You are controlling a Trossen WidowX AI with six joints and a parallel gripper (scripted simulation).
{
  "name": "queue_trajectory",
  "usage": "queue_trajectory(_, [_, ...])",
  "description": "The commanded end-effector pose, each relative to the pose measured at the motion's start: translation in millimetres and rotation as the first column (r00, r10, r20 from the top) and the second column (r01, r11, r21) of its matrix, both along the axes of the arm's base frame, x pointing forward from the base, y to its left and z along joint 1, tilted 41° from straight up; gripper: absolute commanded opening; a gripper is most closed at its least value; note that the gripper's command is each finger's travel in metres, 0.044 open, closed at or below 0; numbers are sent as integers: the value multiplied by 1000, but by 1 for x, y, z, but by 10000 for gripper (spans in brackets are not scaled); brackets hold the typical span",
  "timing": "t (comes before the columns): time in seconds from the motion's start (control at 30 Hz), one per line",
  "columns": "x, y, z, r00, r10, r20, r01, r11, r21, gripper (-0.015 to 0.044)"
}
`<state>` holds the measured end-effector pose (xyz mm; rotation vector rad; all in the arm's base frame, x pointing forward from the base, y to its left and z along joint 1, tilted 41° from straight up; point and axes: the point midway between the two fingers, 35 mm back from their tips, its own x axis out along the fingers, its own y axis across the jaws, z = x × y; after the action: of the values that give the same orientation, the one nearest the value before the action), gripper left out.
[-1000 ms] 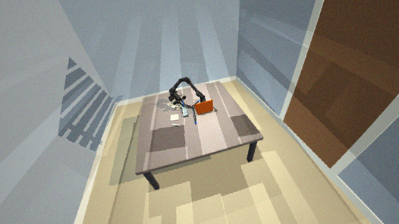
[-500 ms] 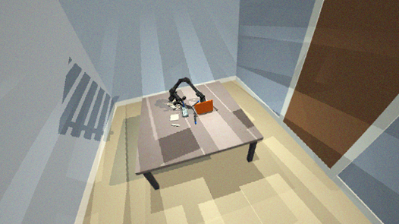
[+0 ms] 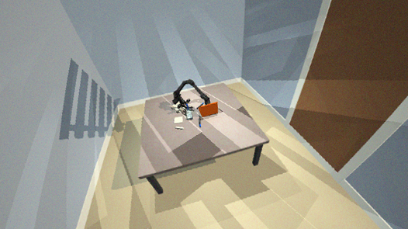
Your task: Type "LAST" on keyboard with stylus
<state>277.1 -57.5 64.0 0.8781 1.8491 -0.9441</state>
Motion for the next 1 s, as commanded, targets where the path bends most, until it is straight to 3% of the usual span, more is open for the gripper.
queue_trajectory(0.0, [0,-2,-2,1000,8,-3,-8,1000,-1,81])
queue_trajectory(0.97, [1,-6,-8,1000,8,-3,-8,1000,-1,81])
